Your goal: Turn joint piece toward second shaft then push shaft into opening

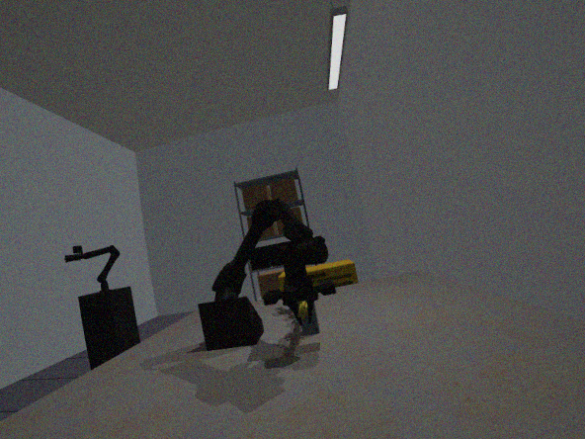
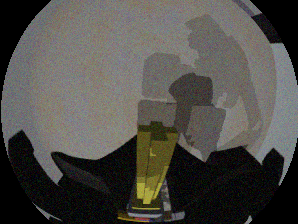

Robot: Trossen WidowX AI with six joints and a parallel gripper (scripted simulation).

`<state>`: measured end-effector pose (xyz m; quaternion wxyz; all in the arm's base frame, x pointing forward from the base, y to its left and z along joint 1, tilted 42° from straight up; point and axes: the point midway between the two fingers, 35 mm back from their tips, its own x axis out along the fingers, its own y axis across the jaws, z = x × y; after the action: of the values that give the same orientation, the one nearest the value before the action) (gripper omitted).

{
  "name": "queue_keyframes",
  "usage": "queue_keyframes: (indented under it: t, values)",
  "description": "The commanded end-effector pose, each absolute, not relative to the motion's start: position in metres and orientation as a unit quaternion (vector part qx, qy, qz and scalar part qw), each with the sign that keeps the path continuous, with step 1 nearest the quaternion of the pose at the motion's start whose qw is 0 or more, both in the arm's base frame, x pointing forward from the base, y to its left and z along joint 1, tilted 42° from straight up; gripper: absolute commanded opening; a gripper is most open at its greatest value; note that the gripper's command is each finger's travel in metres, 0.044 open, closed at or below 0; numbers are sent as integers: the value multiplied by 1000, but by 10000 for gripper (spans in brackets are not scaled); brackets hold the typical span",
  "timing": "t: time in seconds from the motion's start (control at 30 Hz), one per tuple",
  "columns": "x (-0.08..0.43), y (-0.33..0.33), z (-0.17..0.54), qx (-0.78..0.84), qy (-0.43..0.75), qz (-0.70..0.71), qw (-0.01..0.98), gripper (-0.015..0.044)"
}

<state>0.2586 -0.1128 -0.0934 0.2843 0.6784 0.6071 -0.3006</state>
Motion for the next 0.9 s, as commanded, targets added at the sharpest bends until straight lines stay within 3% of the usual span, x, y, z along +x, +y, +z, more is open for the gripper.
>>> queue_keyframes:
  t: [0.0,0.5,0.6,0.77,0.87]
  values:
    - [259,-105,-88,680,607,-299,282,0]
    - [259,-107,-88,678,607,-301,284,0]
    - [259,-107,-88,678,607,-301,284,67]
    - [259,-107,-88,678,607,-301,284,67]
    - [259,-107,-88,678,607,-301,284,146]
